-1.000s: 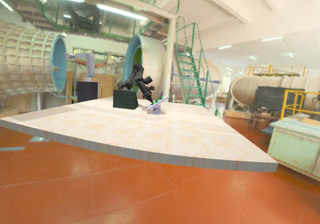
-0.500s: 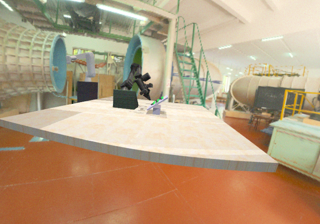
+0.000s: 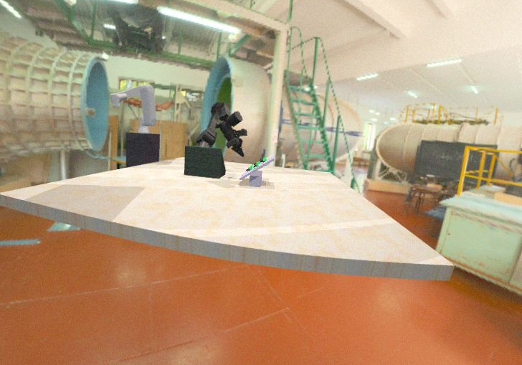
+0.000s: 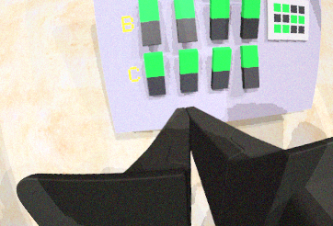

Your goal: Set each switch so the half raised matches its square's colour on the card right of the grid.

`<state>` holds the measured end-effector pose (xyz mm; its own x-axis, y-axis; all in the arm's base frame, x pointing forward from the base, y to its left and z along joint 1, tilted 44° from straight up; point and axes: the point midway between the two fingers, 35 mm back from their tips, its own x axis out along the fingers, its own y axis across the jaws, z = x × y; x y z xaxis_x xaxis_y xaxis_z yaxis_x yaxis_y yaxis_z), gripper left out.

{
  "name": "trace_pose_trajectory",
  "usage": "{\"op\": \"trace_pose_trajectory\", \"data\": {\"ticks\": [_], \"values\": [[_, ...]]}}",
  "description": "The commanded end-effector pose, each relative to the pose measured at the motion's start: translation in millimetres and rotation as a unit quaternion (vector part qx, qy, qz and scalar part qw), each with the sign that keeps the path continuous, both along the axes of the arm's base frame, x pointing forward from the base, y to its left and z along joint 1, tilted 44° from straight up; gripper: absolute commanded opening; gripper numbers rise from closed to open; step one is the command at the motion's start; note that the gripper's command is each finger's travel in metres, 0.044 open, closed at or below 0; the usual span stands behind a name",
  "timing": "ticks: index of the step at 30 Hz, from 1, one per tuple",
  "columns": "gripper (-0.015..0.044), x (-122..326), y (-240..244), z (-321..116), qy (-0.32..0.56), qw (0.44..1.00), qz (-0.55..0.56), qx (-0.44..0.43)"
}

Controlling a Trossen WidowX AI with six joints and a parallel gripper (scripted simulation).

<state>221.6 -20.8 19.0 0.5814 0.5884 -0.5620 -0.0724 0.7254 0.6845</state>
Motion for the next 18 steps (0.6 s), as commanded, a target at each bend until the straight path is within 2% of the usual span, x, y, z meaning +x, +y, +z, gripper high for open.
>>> {"op": "trace_pose_trajectory", "data": {"ticks": [1,6,11,18], "values": [[0.0000,8.5,-21.9,-13.8,0.002,1.000,0.000,0.003],[0.0000,11.5,-31.2,-21.0,0.001,1.000,0.000,0.003],[0.0000,31.6,-11.4,-38.9,0.009,1.000,0.009,0.002],[0.0000,32.8,-10.0,-39.8,0.009,1.000,0.009,0.003]]}}
